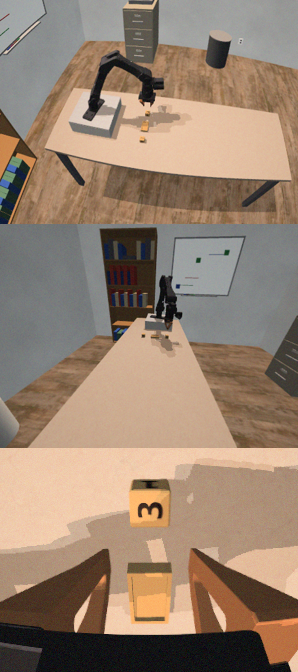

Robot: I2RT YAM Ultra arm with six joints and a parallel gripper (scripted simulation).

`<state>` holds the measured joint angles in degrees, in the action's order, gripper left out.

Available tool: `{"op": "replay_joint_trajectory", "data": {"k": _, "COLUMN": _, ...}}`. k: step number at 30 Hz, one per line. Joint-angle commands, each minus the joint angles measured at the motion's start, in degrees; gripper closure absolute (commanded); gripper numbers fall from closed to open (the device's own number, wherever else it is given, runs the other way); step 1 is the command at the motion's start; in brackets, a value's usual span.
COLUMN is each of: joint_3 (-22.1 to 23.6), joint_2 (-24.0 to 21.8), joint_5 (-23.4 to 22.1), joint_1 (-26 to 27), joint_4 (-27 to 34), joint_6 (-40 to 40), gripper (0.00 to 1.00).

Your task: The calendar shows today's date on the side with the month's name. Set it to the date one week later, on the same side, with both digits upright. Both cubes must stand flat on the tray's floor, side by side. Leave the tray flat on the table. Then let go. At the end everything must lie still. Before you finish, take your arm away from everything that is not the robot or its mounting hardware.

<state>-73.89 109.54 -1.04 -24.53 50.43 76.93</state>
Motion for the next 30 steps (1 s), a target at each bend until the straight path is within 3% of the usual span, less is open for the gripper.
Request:
{"op": "replay_joint_trajectory", "data": {"k": 1, "joint_3": -0.2, "joint_2": -0.5, "joint_5": -0.1, "joint_1": 0.0, "joint_4": 0.0, "joint_6": -0.1, "gripper": 0.55}}
{"op": "replay_joint_trajectory", "data": {"k": 30, "joint_3": 0.6, "joint_2": 0.3, "joint_5": -0.1, "joint_1": 0.0, "joint_4": -1.5, "joint_6": -0.1, "gripper": 0.55}}
